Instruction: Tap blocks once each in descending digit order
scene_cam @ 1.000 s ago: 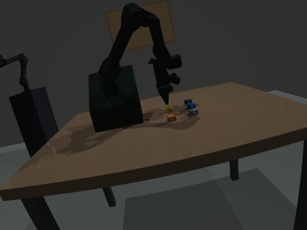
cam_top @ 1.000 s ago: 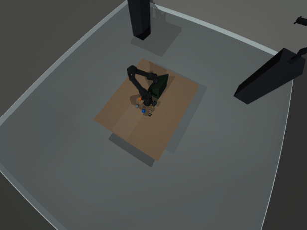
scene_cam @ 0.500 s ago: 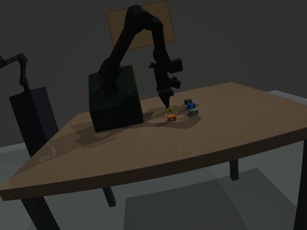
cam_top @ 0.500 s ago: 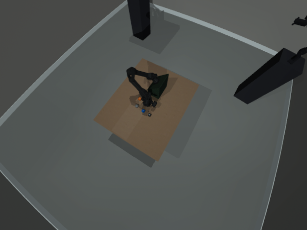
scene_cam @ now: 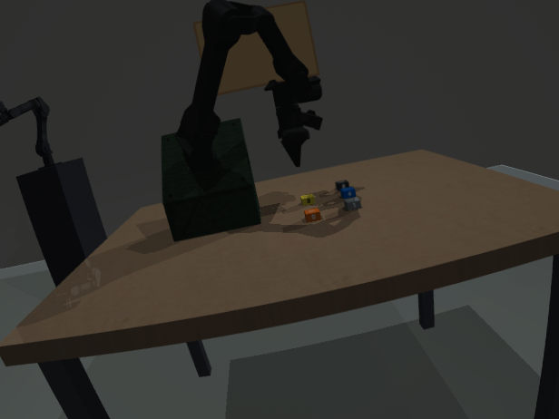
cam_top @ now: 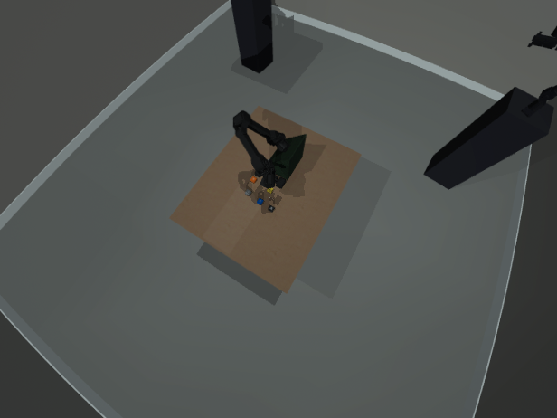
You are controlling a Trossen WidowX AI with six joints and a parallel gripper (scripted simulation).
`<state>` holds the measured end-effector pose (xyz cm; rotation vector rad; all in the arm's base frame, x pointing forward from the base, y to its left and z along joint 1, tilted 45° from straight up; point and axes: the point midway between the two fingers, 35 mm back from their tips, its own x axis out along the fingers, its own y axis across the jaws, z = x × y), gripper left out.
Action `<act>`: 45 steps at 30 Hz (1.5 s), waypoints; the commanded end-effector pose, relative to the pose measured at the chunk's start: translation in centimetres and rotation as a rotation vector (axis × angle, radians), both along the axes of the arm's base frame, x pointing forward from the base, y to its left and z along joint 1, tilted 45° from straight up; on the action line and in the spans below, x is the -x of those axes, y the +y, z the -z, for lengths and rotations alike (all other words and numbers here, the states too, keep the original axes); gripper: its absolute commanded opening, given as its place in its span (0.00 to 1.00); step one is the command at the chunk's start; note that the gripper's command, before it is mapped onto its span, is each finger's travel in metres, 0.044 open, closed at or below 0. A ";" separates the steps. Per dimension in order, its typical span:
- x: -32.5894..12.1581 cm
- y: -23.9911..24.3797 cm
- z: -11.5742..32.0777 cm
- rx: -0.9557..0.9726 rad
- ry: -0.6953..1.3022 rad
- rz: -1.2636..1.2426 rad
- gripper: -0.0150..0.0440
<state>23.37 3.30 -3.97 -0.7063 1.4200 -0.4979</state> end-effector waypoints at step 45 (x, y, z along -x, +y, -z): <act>-11.6 -13.1 -4.1 0.000 -0.023 0.000 0.29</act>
